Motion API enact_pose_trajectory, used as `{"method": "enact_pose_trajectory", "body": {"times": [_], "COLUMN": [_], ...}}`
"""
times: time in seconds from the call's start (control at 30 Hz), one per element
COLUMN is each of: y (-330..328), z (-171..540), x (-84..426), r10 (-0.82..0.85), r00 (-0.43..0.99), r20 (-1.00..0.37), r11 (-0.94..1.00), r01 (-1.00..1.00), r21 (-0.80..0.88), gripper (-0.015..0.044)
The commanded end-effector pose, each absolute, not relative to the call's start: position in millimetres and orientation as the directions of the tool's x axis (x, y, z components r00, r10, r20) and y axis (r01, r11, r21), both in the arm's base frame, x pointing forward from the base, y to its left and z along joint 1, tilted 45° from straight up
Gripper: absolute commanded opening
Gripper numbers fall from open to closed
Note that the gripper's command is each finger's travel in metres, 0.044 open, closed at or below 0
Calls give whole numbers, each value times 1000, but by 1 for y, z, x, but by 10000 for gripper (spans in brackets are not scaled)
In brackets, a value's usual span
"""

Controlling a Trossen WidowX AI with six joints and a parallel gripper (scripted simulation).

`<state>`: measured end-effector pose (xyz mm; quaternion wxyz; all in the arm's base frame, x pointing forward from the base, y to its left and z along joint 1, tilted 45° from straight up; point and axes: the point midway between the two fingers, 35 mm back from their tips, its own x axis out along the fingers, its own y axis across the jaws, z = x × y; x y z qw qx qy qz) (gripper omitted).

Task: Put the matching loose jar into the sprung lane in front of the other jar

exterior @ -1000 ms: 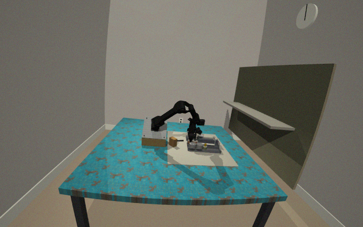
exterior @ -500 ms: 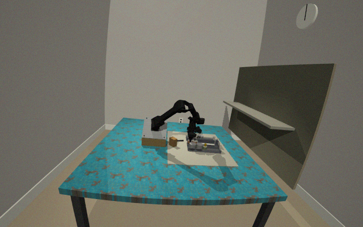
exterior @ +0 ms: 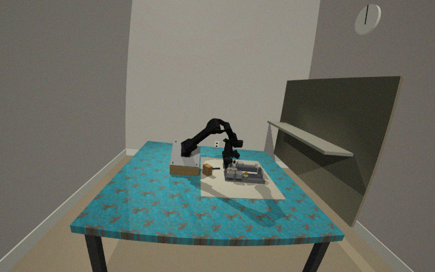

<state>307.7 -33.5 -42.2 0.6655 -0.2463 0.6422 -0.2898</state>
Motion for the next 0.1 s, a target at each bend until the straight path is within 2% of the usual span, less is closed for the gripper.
{"method": "enact_pose_trajectory", "body": {"times": [0.0, 0.07], "y": [-31, -30], "z": [-41, -41], "x": [296, 289], "r10": [-698, -698], "r00": [15, 14], "r20": [-716, -716], "r11": [715, 715], "r01": [76, 76], "r21": [-695, -695], "gripper": [302, 302]}}
